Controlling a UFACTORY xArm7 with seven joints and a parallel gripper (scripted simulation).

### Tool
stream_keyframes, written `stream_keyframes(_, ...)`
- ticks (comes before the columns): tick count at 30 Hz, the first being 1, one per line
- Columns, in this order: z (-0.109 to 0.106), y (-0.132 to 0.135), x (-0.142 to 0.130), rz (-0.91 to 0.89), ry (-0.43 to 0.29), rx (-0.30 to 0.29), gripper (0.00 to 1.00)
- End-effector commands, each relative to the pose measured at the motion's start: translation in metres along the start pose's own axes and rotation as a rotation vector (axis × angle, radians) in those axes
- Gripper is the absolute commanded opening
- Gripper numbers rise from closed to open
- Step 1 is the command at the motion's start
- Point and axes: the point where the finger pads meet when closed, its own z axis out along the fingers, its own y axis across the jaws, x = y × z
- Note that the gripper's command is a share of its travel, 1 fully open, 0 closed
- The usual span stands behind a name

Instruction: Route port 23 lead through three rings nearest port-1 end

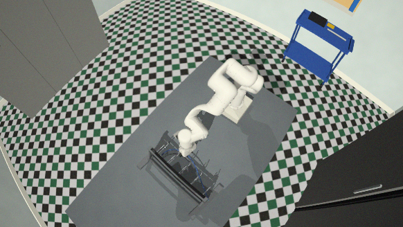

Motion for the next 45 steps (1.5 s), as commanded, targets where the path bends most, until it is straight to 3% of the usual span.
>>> stream_keyframes(1, 0.006, -0.003, 0.000, 0.000, -0.001, 0.006, 0.33)
stream_keyframes(15, 0.046, -0.003, 0.000, 0.000, -0.001, 0.006, 0.33)
stream_keyframes(45, 0.057, -0.003, 0.000, 0.000, -0.001, 0.006, 0.33)
